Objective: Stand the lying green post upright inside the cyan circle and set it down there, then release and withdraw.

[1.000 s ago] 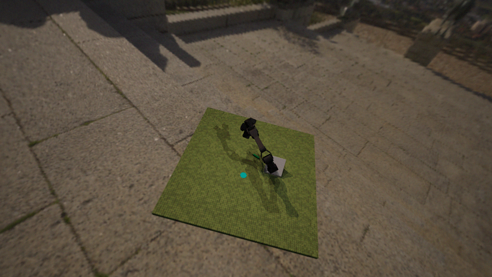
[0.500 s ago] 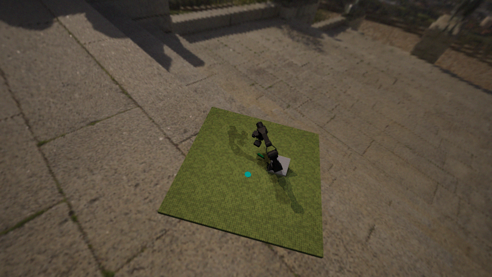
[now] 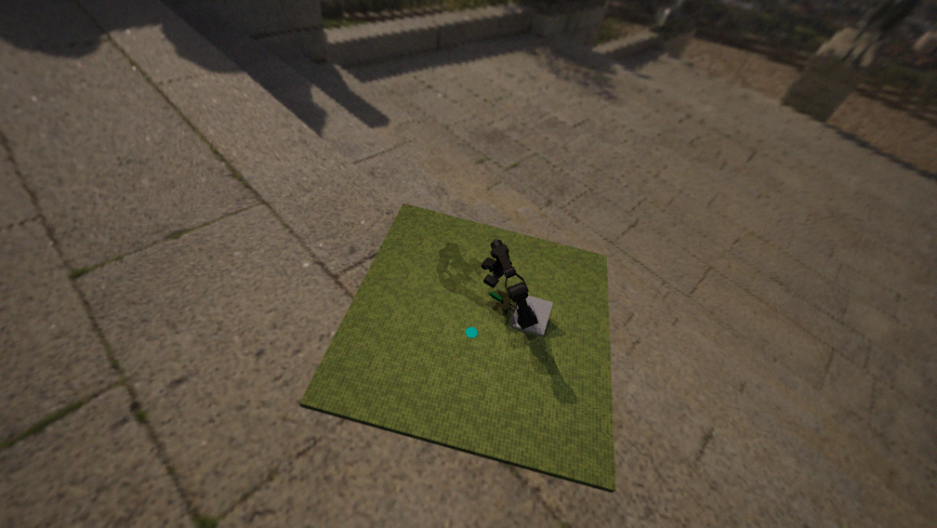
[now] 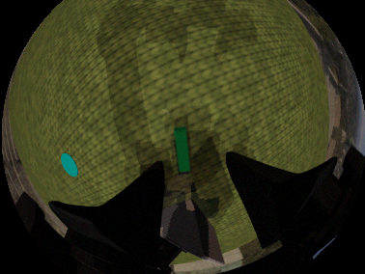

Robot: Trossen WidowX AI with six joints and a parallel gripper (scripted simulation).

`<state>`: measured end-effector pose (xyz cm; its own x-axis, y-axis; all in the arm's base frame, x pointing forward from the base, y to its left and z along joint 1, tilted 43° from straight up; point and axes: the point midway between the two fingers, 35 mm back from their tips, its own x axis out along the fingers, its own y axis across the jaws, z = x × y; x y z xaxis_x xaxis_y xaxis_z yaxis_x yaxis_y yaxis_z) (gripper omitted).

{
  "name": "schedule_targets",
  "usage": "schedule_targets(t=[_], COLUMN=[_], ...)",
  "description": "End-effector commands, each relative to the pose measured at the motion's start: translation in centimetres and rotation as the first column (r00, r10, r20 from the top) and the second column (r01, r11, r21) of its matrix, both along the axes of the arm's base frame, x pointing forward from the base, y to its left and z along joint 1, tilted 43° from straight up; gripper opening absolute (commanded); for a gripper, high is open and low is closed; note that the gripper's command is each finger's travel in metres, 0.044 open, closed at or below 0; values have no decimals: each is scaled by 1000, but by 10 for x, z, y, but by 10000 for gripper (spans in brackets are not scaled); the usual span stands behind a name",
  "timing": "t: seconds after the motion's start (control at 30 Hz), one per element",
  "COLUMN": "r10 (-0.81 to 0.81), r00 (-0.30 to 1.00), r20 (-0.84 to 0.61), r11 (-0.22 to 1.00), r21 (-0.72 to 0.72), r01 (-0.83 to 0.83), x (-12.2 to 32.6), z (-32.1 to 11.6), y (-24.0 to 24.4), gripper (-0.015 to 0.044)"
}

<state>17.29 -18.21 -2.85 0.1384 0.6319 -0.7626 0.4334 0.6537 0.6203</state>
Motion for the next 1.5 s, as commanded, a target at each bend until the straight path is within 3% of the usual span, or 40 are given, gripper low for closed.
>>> schedule_targets(t=[0.0,0.23,0.5,1.47], r10=[7,8,8,7], r00=[1000,1000,1000,1000], r20=[-17,-16,-16,-18], r11=[999,999,999,999], r21=[35,39,39,35], r01=[-7,-7,-7,-7], x=[4,5,5,0], z=[-35,-64,-64,-12], y=[37,70,70,16], gripper=[233,233,23,23])
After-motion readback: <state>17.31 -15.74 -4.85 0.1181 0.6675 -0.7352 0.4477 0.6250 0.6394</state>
